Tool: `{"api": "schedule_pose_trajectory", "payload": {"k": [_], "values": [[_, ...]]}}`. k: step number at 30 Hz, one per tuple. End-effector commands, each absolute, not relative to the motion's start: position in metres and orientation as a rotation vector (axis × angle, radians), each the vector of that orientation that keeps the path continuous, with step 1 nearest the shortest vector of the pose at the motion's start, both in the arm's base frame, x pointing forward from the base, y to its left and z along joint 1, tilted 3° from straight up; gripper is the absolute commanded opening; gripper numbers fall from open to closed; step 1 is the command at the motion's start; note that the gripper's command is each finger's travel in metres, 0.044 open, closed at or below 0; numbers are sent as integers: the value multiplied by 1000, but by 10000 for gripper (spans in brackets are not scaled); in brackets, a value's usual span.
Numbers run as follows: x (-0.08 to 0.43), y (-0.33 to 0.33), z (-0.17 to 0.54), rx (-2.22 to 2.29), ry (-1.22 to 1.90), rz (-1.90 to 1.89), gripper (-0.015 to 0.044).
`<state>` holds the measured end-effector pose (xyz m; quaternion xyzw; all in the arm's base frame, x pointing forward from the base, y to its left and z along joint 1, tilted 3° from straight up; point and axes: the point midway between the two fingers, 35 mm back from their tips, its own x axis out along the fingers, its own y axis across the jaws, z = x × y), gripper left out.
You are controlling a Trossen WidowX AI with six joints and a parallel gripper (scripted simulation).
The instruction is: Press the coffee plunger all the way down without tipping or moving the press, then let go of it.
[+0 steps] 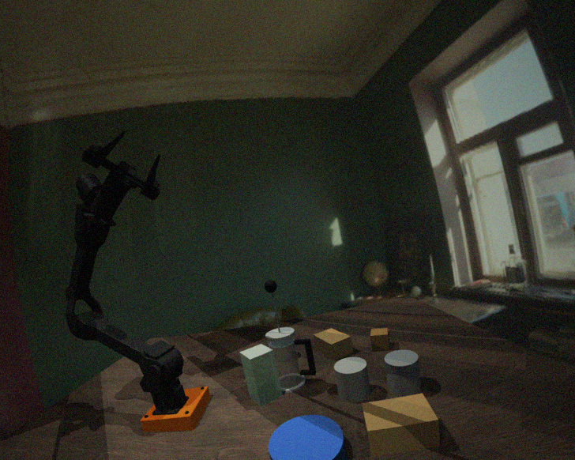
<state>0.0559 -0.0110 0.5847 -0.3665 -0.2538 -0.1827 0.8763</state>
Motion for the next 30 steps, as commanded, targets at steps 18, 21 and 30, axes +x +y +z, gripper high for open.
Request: {"api": "schedule_pose_trajectory", "payload": {"k": [18,21,30], "values": [[226,79,343,-128,447,386,440],[225,87,324,-87,538,410,440],[224,86,298,-81,547,404,440]]}}
